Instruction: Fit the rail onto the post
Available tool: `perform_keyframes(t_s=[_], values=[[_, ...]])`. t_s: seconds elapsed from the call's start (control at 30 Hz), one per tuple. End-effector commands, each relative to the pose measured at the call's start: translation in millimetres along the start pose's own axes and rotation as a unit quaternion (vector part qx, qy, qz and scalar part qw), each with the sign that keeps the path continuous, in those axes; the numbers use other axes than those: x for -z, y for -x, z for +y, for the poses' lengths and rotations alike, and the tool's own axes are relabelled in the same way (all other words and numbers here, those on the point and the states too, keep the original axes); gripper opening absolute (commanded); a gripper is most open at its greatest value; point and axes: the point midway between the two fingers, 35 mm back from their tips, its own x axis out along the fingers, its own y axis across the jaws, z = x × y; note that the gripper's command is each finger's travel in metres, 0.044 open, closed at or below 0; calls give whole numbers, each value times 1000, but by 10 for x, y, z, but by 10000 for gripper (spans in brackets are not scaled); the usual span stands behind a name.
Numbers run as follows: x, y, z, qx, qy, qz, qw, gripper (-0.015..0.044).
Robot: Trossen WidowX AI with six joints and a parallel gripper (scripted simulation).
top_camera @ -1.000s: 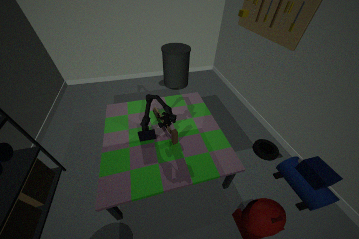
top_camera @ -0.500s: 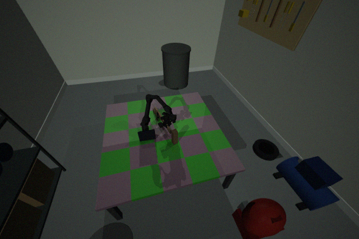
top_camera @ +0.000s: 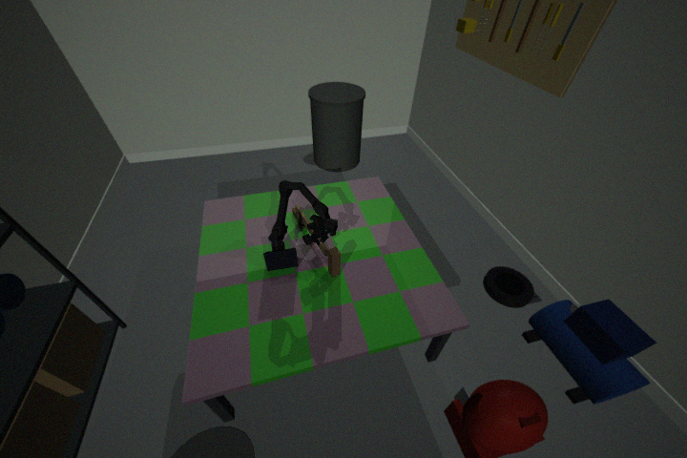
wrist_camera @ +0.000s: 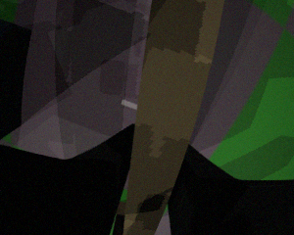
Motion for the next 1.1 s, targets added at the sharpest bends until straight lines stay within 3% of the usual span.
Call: perform_keyframes(t_s=[0.0, 1.07], values=[[7, 4, -1, 1, 0, 1, 1000, 0], [97, 22, -5, 1, 0, 2, 1000, 0]])
